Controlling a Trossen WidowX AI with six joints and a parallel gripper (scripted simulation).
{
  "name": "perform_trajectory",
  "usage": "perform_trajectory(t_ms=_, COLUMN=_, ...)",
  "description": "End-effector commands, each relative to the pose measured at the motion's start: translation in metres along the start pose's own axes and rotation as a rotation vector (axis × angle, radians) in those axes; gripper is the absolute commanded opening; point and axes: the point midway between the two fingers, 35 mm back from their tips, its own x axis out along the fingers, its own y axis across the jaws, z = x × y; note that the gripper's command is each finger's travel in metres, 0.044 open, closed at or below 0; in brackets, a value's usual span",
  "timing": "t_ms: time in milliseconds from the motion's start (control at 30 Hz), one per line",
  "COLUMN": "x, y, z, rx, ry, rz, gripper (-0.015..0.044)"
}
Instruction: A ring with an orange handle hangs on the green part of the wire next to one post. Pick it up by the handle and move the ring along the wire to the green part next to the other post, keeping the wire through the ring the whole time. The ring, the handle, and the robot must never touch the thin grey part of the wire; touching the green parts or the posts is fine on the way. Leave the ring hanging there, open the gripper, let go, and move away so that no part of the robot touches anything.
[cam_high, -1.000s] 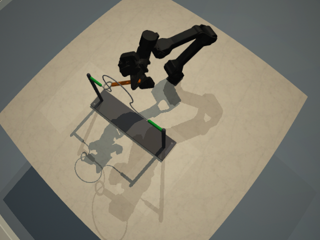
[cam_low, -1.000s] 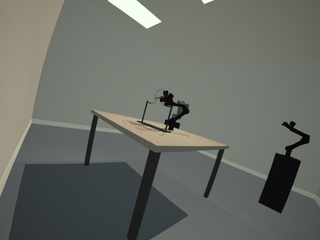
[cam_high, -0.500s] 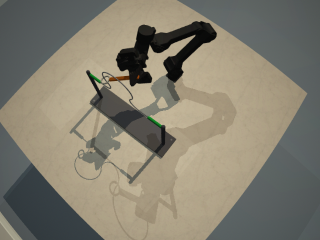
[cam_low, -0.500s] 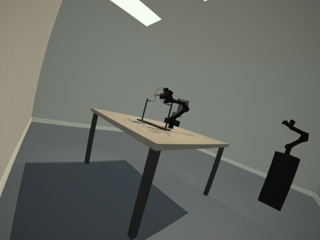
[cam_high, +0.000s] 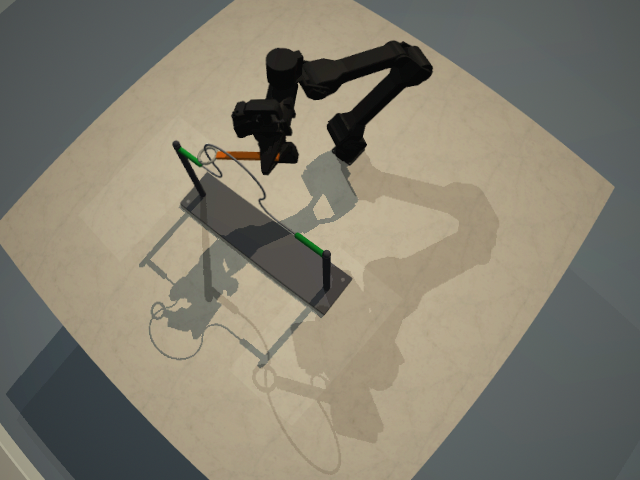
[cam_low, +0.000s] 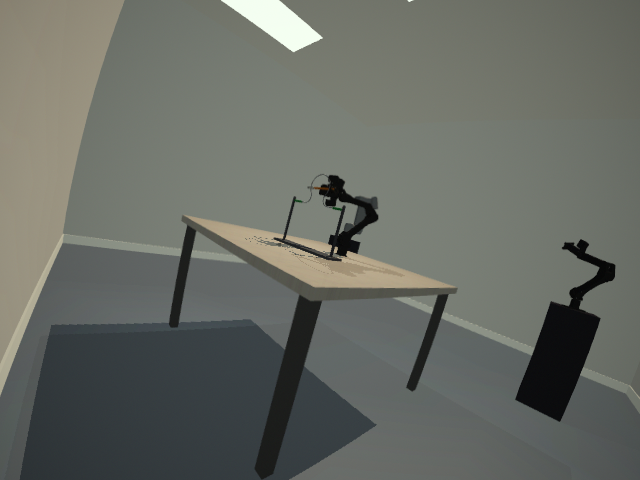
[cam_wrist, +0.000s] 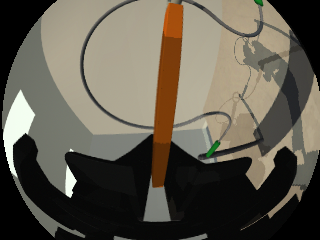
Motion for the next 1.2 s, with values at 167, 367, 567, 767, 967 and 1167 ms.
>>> perform_trajectory(t_ms=167, x=0.0, y=-0.003, z=-0.001, rx=-0.112, ry=0.001, rz=-0.067, gripper=-0.015)
perform_trajectory(t_ms=367, x=0.0, y=-0.006, z=0.0, rx=-0.184, ry=-0.003, rz=-0.113, gripper=-0.015)
perform_trajectory(t_ms=567, x=0.0, y=-0.008, z=0.0, rx=-0.256, ry=-0.007, rz=-0.159, gripper=-0.015)
perform_trajectory(t_ms=767, x=0.0, y=-0.011, z=0.001, rx=-0.327, ry=-0.012, rz=-0.206, gripper=-0.015)
perform_trajectory(t_ms=967, x=-0.001, y=-0.013, z=0.002, rx=-0.399, ry=-0.018, rz=-0.253, gripper=-0.015)
perform_trajectory(t_ms=1167, x=-0.001, y=-0.016, z=0.003, rx=-0.47, ry=-0.024, rz=-0.299, gripper=-0.015)
